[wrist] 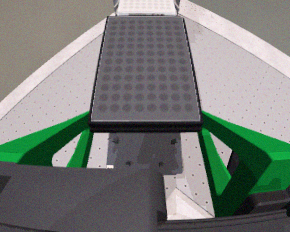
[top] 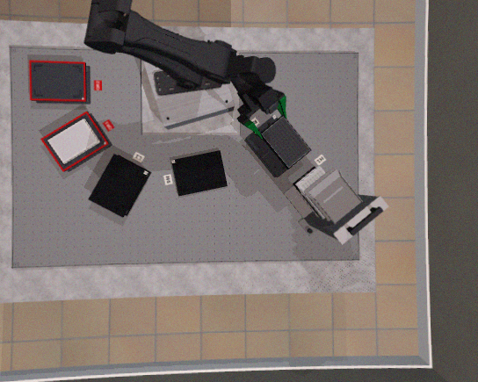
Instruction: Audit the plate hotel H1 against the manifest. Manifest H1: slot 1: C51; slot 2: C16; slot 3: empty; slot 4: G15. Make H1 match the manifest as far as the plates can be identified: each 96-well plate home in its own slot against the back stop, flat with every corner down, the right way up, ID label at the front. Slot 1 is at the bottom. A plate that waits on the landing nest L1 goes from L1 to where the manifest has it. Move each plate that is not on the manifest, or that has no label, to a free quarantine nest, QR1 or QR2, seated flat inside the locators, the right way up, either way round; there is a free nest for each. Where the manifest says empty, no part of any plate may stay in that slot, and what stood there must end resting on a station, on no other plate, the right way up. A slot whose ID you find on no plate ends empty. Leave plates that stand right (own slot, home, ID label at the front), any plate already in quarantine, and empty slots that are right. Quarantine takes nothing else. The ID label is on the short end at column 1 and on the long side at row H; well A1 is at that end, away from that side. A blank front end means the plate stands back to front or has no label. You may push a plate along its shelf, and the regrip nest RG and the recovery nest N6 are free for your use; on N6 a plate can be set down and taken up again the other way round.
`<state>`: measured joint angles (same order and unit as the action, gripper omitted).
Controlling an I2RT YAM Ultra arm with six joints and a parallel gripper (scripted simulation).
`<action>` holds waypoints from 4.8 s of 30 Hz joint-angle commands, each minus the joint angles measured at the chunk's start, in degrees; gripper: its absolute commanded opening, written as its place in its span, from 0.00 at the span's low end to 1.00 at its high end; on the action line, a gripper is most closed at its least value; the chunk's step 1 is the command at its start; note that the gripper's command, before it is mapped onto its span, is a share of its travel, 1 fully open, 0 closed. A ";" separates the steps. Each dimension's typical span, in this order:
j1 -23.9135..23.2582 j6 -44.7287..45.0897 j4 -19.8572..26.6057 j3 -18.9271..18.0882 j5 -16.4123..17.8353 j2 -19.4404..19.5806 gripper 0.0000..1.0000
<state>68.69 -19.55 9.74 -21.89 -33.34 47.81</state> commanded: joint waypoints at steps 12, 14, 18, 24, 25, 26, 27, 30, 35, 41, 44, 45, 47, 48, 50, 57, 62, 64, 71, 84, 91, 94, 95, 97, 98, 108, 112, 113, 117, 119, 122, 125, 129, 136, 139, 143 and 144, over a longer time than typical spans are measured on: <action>-0.01 -0.09 -3.05 0.74 -0.61 0.15 0.86; -0.03 -0.08 -3.39 0.96 -0.59 0.27 0.86; -0.05 -0.07 -3.85 1.27 -0.58 0.41 0.86; -0.07 -0.05 -4.63 1.79 -0.56 0.66 0.86; -0.08 -0.04 -4.79 1.89 -0.55 0.72 0.86; -0.09 -0.04 -4.95 1.99 -0.55 0.77 0.86; -0.09 -0.04 -5.11 2.10 -0.54 0.83 0.86; -0.11 -0.02 -5.59 2.40 -0.53 0.99 0.86; -0.13 -0.01 -6.24 2.81 -0.51 1.22 0.86; -0.16 0.01 -7.07 3.32 -0.48 1.53 0.86; -0.18 0.02 -7.57 3.63 -0.47 1.72 0.86; -0.18 0.03 -7.74 3.73 -0.47 1.78 0.86; -0.20 0.03 -8.07 3.93 -0.46 1.92 0.86; -0.20 0.04 -8.24 4.03 -0.45 1.98 0.86; -0.21 0.05 -8.59 4.23 -0.44 2.12 0.86; -0.24 0.07 -9.46 4.74 -0.42 2.48 0.86; -0.27 0.08 -10.34 5.23 -0.40 2.86 0.86; -0.28 0.09 -10.70 5.43 -0.39 3.01 0.86; -0.31 0.11 -11.61 5.92 -0.36 3.42 0.86; -0.38 0.16 -14.07 7.19 -0.30 4.59 0.86; -0.41 0.18 -15.06 7.67 -0.28 5.09 0.86; -0.43 0.19 -15.65 7.95 -0.26 5.39 0.86; -0.43 0.19 -15.86 8.05 -0.26 5.50 0.86; -0.45 0.20 -16.26 8.24 -0.25 5.71 0.86; -0.45 0.21 -16.47 8.33 -0.24 5.82 0.86; -0.50 0.24 -18.14 9.08 -0.21 6.73 0.86; -0.52 0.25 -18.99 9.45 -0.19 7.20 0.86; -0.52 0.25 -19.21 9.54 -0.18 7.33 0.86; -0.55 0.27 -20.09 9.91 -0.16 7.83 0.86; -0.56 0.28 -20.53 10.09 -0.15 8.09 0.86; -0.56 0.28 -20.76 10.18 -0.15 8.23 0.86; -0.58 0.29 -21.45 10.45 -0.14 8.63 0.86; -0.60 0.31 -22.36 10.81 -0.12 9.18 0.86; -0.64 0.33 -24.02 11.43 -0.08 10.21 0.86; -0.65 0.34 -24.26 11.52 -0.08 10.36 0.86; -0.67 0.35 -25.24 11.87 -0.06 10.99 0.86; -0.68 0.36 -25.49 11.95 -0.06 11.14 0.86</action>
<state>68.07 -19.29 -13.58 -9.69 -33.34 58.89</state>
